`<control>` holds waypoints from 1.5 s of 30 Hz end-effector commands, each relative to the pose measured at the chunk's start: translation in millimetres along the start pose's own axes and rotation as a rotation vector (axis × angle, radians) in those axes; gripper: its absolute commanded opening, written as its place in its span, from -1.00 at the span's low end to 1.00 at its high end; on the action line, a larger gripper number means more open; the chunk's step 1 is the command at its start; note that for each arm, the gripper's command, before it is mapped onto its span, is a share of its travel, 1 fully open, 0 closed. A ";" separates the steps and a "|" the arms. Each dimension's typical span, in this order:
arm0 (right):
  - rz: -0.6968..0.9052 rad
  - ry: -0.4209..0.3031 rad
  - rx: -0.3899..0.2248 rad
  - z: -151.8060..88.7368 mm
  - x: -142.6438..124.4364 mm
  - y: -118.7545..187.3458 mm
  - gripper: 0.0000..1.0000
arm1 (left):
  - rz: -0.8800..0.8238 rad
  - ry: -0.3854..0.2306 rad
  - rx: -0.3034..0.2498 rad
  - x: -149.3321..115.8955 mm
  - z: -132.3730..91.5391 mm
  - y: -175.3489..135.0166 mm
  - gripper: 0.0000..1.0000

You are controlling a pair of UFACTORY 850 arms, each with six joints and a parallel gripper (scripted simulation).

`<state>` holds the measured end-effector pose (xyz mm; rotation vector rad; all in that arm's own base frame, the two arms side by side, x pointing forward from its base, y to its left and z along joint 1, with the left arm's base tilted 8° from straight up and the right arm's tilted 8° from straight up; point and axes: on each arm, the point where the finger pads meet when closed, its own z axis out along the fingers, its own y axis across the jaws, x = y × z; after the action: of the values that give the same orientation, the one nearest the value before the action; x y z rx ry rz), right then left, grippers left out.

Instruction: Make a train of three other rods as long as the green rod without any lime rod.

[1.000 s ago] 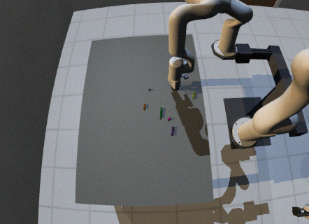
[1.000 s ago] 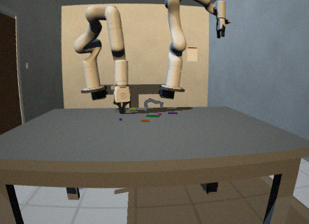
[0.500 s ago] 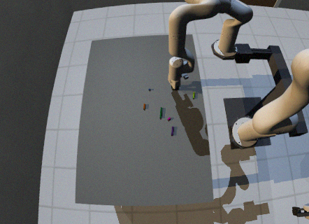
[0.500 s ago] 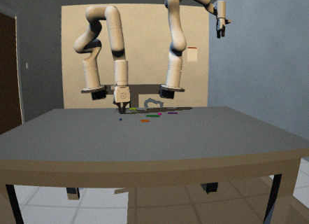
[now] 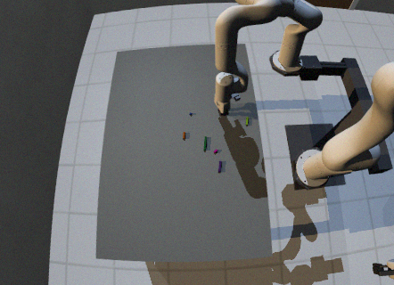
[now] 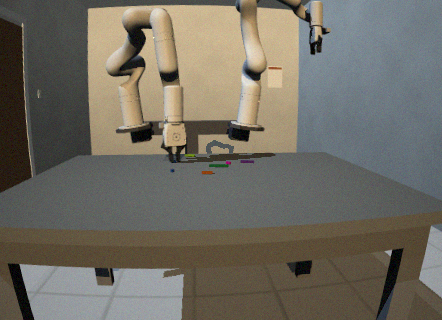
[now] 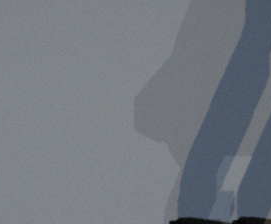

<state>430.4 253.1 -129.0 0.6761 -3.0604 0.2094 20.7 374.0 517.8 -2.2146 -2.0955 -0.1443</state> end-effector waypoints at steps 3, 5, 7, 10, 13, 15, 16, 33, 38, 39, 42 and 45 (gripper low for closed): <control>0.000 -0.002 0.000 -2.1 -1.1 0.2 -0.48 | 0.000 0.002 0.000 0.3 -0.7 0.0 1.00; 0.000 -0.002 0.000 -4.8 -1.1 0.2 -0.48 | 0.000 0.002 0.000 0.3 -0.7 0.0 1.00; 0.000 -0.002 0.000 -9.4 -1.1 0.2 -0.48 | 0.000 0.002 0.000 0.3 -0.7 0.0 1.00; 0.000 -0.002 0.000 -19.8 -1.1 0.2 -0.48 | 0.000 0.002 0.000 0.3 -0.7 0.0 1.00; 0.000 -0.002 0.000 -33.8 -1.1 0.2 -0.48 | 0.000 0.002 0.000 0.3 -0.7 0.0 1.00; 0.000 -0.002 0.000 -44.5 -1.1 0.2 -0.48 | 0.000 0.002 0.000 0.3 -0.7 0.0 1.00; 0.000 -0.002 0.000 -50.0 -1.1 0.2 -0.48 | 0.000 0.002 0.000 0.3 -0.7 0.0 1.00; 0.000 -0.002 0.000 -90.8 -1.1 0.2 1.00 | 0.000 0.002 0.000 0.3 -0.7 0.0 1.00; 0.000 -0.002 0.000 -90.8 -1.1 0.2 1.00 | 0.000 0.002 0.000 0.3 -0.7 0.0 1.00; 0.000 -0.002 0.000 -90.8 -1.1 0.2 1.00 | 0.000 0.002 0.000 0.3 -0.7 0.0 1.00; 0.000 -0.002 0.000 -90.8 -1.1 0.2 1.00 | 0.000 0.002 0.000 0.3 -0.7 0.0 1.00; 0.000 -0.002 0.000 -90.8 -1.1 0.2 1.00 | 0.000 0.002 0.000 0.3 -0.7 0.0 1.00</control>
<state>427.9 264.7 -39.9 0.6763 -3.0608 0.2098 20.7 374.0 517.8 -2.2146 -2.0955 -0.1443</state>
